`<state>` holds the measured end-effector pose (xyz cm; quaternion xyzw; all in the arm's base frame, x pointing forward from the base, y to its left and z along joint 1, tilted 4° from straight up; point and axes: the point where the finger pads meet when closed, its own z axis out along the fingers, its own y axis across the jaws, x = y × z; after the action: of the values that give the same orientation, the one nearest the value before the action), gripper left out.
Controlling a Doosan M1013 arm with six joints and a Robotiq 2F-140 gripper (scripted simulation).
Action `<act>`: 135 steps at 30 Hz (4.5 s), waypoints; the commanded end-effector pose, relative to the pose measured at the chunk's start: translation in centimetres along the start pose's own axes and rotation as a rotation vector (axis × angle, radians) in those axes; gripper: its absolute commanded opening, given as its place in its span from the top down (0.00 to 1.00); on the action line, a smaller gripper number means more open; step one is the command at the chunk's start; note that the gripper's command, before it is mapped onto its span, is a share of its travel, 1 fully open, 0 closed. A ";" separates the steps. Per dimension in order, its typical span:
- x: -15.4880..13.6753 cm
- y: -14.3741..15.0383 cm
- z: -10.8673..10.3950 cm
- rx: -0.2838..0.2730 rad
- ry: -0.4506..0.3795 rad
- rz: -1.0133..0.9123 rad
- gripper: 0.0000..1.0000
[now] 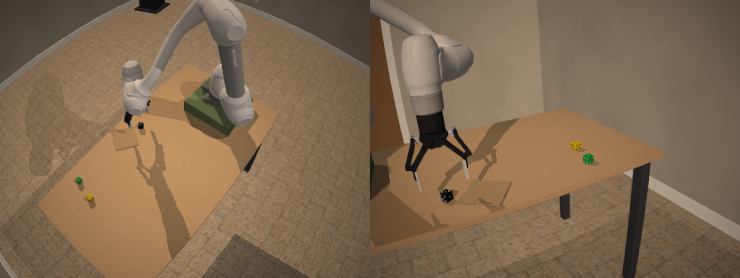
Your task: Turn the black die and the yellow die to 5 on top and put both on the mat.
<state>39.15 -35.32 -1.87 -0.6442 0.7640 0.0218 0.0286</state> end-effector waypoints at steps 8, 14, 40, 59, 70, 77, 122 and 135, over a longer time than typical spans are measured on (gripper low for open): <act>0.1 0.1 -0.1 0.007 0.000 0.007 0.00; 0.1 0.1 -0.1 0.007 0.000 0.007 0.00; -0.7 -5.0 -0.1 0.007 0.000 0.007 0.00; -2.9 -18.1 -0.2 0.007 0.000 0.007 0.00; -4.6 -28.0 -0.3 0.007 0.000 0.007 0.00; -5.4 -32.7 -0.3 0.007 0.000 0.007 0.00; -9.0 -53.7 -0.4 0.007 0.000 0.007 0.00; -9.1 -54.2 -0.4 0.007 0.000 0.007 0.00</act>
<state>93.91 -35.97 -0.51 -0.6397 0.7676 0.0184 0.0340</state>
